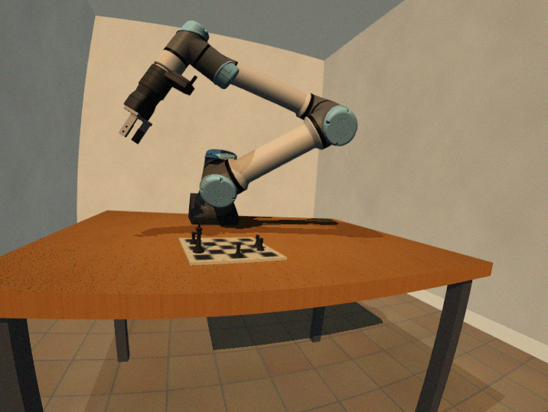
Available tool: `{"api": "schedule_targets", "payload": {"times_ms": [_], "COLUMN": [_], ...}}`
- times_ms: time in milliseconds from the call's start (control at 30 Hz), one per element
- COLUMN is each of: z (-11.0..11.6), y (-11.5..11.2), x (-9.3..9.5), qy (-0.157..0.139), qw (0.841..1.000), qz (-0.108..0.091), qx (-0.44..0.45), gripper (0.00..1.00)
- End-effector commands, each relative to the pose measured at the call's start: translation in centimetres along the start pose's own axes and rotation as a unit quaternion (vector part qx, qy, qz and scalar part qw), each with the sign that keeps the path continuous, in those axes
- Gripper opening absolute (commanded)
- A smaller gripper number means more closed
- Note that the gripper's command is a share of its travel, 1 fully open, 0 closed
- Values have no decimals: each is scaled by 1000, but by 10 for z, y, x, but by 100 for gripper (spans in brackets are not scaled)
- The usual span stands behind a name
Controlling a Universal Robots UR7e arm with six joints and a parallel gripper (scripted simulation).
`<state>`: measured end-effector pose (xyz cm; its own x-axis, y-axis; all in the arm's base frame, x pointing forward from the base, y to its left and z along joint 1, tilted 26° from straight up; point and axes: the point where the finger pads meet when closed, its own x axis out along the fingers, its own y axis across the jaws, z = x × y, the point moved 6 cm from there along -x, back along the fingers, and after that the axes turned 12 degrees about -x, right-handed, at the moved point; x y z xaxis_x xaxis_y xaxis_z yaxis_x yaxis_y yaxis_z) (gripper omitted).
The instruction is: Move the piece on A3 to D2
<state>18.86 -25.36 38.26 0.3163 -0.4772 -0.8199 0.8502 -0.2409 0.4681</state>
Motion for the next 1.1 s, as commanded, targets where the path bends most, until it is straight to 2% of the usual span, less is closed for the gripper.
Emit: {"api": "schedule_targets", "payload": {"times_ms": [0,100,167,333,500,667,733,867,1000,1033,1067], "z": [0,0,0,-2,-6,-16,-16,-29,-48,-48,-53], "y": [15,26,26,48,74,106,106,133,161,161,169], "x": [-6,-9,-9,-13,-13,-9,-9,-3,6,6,9], "qy": [37,63,63,112,167,224,224,269,312,312,323], "qw": [999,996,996,987,968,938,938,904,862,862,850], "qz": [-9,-15,-15,-28,-43,-61,-61,-76,-93,-93,-97], "qx": [-35,-62,-62,-116,-182,-257,-257,-322,-389,-389,-406], "gripper": [100,100,100,100,100,100,100,100,100,100,100]}}
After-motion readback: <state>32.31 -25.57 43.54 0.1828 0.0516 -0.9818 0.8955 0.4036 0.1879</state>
